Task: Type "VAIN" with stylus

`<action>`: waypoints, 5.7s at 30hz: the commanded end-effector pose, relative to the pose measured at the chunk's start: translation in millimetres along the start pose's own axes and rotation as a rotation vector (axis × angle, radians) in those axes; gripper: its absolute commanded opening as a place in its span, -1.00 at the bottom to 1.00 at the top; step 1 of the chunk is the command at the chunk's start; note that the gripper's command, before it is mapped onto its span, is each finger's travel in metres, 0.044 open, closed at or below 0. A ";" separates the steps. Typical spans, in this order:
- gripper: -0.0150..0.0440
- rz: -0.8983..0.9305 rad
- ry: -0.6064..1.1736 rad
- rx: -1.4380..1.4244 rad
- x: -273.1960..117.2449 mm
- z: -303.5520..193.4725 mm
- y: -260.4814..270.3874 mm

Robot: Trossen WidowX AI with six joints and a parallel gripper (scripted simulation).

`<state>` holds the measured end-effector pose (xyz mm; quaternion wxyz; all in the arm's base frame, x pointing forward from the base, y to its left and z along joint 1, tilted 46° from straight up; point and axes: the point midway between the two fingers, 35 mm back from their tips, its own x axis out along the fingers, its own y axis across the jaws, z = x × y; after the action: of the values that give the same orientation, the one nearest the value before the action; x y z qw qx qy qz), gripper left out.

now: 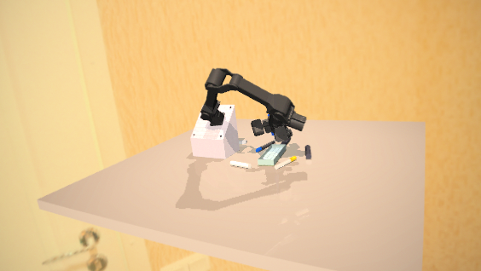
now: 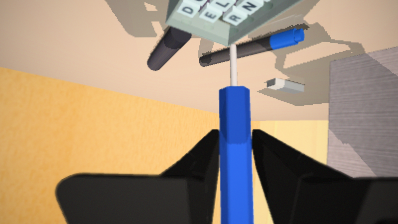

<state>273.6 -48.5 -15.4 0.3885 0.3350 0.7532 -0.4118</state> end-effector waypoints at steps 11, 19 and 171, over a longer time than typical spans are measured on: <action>-0.49 -0.044 0.008 0.115 13.1 2.2 7.7; -0.49 -0.045 0.008 0.115 25.3 21.1 3.7; -0.22 -0.044 0.007 0.116 -2.9 36.4 -35.4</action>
<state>258.2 -93.8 -10.9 0.3553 0.3432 0.7357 -0.4635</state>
